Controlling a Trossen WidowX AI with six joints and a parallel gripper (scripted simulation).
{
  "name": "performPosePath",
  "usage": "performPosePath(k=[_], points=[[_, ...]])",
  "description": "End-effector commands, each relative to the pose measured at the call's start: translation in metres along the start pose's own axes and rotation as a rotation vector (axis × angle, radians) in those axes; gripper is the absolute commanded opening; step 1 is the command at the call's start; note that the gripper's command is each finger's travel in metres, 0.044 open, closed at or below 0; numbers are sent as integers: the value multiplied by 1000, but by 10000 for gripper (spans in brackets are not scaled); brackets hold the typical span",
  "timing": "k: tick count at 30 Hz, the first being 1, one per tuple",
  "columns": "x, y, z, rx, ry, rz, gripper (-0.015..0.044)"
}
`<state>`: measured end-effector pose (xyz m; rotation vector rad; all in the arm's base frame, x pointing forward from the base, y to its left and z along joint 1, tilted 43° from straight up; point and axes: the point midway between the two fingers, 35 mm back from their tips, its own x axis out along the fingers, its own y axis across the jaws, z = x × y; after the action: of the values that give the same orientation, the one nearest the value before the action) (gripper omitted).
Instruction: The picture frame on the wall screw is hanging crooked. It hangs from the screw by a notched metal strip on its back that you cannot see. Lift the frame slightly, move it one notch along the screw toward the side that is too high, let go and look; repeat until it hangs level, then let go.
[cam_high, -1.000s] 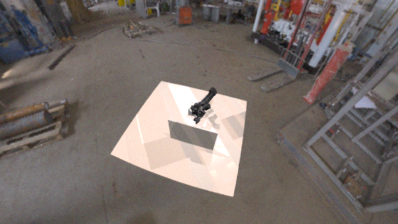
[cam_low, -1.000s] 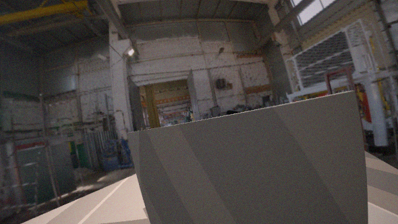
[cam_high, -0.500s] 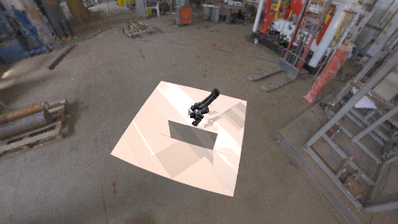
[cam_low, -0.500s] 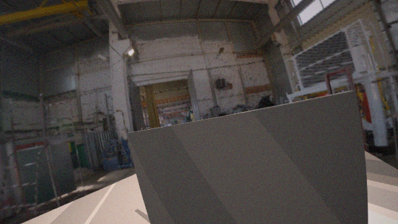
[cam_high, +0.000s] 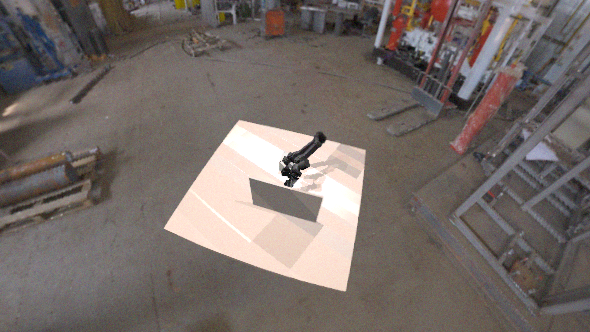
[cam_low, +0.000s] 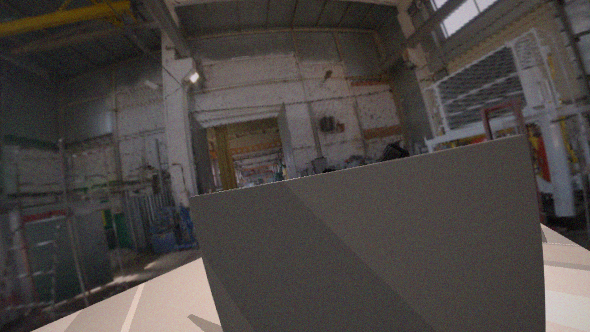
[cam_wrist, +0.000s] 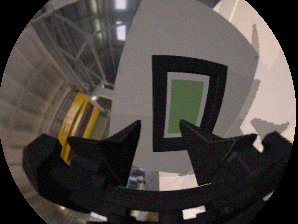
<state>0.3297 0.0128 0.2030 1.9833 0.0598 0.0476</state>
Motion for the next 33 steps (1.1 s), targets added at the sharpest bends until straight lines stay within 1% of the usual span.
performPosePath(k=[1,18,29,33], points=[[6,2,0,4,-1,4,260],[32,1,0,4,0,6,260],[33,1,0,4,0,6,260],[33,1,0,4,0,6,155]])
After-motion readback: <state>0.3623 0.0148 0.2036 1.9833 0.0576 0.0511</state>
